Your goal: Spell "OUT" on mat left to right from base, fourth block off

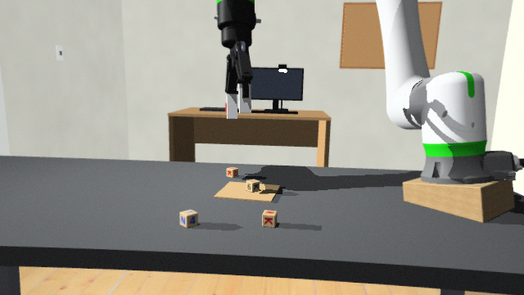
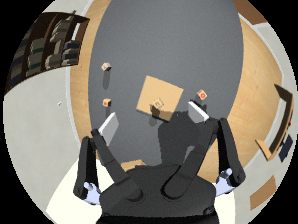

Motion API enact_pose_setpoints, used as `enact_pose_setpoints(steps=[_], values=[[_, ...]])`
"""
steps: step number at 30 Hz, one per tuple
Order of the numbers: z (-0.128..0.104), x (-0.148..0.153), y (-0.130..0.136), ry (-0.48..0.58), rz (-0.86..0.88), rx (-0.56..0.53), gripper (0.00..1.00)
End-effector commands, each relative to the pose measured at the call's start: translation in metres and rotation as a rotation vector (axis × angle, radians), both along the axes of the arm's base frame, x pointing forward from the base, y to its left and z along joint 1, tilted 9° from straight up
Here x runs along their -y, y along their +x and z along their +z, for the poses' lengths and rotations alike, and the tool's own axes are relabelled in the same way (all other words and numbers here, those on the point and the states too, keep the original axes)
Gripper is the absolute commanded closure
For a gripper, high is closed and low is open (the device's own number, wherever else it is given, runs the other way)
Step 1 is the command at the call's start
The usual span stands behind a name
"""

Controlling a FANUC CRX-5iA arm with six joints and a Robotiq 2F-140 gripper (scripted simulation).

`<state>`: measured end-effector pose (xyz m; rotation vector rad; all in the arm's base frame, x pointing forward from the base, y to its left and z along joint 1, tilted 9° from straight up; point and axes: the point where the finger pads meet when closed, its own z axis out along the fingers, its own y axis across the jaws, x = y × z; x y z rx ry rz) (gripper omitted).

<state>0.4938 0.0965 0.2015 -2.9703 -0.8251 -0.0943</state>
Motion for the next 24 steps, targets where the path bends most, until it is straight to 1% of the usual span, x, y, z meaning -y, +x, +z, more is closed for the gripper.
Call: enact_pose_setpoints(steps=[1, 3, 5, 6, 16, 18, 22, 24], values=[[0.018, 0.024, 0.005, -0.016, -0.136, -0.021, 0.00], [0.025, 0.034, 0.006, -0.022, -0.192, -0.027, 0.00], [0.025, 0.034, 0.006, -0.022, -0.192, -0.027, 0.00], [0.036, 0.048, 0.007, -0.030, -0.273, -0.036, 0.00], [0.069, 0.096, 0.006, -0.057, -0.530, -0.062, 0.00], [0.047, 0.086, 0.007, -0.032, -0.325, -0.055, 0.00], [0.050, 0.087, 0.007, -0.035, -0.353, -0.055, 0.00], [0.044, 0.085, 0.007, -0.028, -0.292, -0.053, 0.00]])
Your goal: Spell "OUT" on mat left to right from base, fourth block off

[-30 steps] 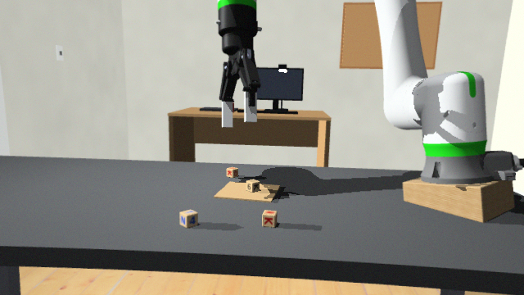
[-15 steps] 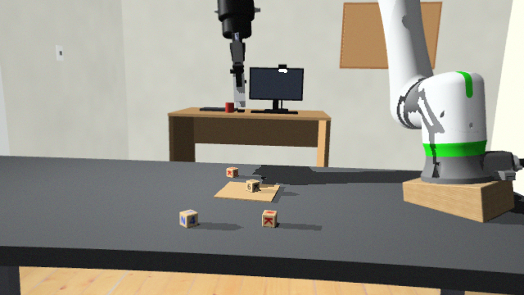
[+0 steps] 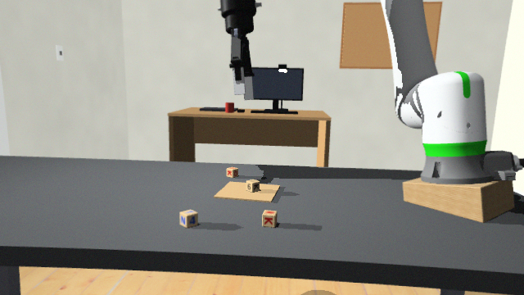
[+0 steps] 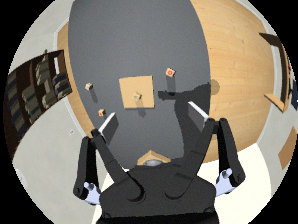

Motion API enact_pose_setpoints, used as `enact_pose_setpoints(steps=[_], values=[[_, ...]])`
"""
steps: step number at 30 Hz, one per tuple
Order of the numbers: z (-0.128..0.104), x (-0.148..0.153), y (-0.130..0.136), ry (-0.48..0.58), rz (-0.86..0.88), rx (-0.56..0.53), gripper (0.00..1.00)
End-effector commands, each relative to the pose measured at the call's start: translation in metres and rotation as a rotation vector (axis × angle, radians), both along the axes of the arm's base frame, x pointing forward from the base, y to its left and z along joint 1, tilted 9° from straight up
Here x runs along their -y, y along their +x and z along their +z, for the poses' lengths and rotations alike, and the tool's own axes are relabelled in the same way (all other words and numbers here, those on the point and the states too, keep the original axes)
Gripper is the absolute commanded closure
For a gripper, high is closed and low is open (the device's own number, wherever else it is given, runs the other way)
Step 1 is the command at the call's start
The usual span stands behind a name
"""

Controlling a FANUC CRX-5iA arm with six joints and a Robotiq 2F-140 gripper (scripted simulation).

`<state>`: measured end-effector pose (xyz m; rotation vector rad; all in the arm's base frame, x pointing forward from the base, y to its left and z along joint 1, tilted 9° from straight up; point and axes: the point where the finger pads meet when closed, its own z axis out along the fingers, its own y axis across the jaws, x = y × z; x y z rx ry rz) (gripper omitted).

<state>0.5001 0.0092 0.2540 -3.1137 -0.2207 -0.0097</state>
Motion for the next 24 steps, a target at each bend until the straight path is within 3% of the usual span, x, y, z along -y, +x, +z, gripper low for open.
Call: enact_pose_setpoints(steps=[1, 24], values=[[-0.012, -0.004, 0.001, 0.019, 0.137, 0.006, 0.00], [-0.075, -0.031, -0.004, 0.090, 0.715, 0.070, 0.00]])
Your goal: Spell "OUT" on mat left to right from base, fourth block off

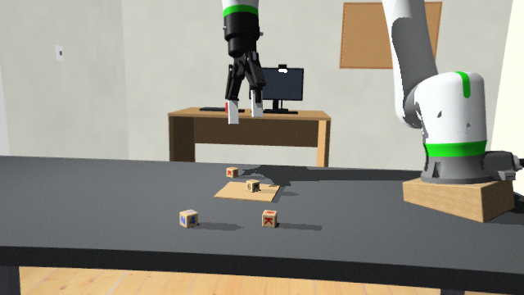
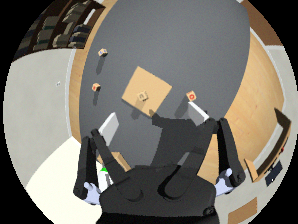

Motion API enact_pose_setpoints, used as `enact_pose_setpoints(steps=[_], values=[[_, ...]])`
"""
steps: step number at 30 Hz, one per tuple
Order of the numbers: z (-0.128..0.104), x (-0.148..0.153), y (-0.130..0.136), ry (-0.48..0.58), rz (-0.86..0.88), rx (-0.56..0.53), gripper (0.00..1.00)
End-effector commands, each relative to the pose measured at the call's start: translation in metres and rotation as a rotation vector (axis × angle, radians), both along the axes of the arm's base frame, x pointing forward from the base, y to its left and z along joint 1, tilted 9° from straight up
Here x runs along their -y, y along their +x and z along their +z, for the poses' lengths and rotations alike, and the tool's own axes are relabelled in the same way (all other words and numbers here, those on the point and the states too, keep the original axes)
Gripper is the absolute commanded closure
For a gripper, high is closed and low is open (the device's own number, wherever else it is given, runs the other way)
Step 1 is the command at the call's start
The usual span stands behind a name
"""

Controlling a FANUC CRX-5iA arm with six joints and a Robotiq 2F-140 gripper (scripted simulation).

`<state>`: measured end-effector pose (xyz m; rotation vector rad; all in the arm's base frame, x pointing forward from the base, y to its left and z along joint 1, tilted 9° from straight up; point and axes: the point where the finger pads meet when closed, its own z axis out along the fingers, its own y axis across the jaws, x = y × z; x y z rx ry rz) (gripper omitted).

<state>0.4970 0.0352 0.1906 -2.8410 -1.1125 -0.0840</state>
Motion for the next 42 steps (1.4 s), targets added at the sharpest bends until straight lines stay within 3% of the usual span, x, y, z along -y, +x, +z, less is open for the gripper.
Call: enact_pose_setpoints(steps=[1, 35, 42], values=[[-0.014, -0.006, -0.001, 0.022, 0.136, 0.021, 0.00], [-0.100, -0.037, -0.024, 0.088, 0.946, 0.202, 0.00], [-0.106, -0.038, -0.026, 0.089, 1.005, 0.219, 0.00]])
